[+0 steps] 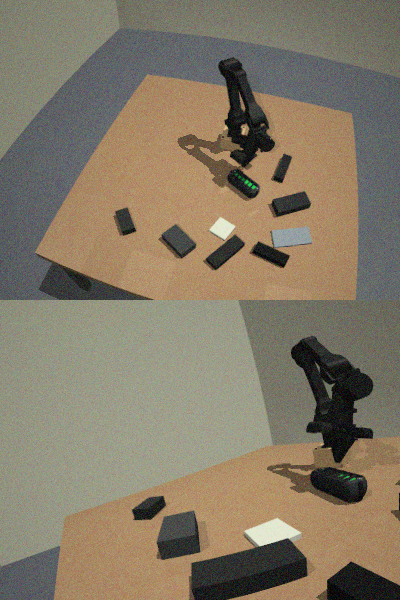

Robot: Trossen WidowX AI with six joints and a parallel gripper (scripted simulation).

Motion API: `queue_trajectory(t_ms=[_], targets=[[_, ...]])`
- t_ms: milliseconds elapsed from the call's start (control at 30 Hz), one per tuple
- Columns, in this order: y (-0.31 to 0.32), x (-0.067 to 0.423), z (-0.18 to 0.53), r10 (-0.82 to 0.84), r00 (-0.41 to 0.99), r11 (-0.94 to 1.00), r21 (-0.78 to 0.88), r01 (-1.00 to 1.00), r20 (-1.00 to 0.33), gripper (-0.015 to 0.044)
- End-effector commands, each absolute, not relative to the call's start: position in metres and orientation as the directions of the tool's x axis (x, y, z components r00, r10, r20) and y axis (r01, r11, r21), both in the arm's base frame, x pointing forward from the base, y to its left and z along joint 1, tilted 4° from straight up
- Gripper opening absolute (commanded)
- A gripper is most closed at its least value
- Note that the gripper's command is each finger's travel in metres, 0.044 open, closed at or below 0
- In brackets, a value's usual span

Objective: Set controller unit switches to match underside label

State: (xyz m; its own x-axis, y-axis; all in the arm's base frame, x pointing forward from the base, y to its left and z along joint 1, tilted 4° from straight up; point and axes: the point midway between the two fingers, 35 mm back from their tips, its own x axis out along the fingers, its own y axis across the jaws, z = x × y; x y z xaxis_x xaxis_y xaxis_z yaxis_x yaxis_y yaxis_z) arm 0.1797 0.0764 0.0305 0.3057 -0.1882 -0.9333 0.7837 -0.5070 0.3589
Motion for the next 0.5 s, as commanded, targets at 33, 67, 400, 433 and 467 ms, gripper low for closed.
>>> queue_trajectory(t_ms=[33, 67, 400, 433, 467], targets=[[0.081, 0.185, 0.038, -0.189, 0.297, -0.366, 0.347, 0.863, -0.936, 0.0105], [0.082, 0.188, 0.040, -0.189, 0.290, -0.301, 0.336, 0.892, -0.938, 0.0131], [0.098, 0.211, 0.055, -0.192, 0.219, 0.367, 0.137, 0.920, -0.957, 0.0394], [0.100, 0.213, 0.056, -0.192, 0.212, 0.429, 0.112, 0.896, -0.958, 0.0420], [0.101, 0.216, 0.057, -0.192, 0.205, 0.489, 0.087, 0.868, -0.960, 0.0440]])
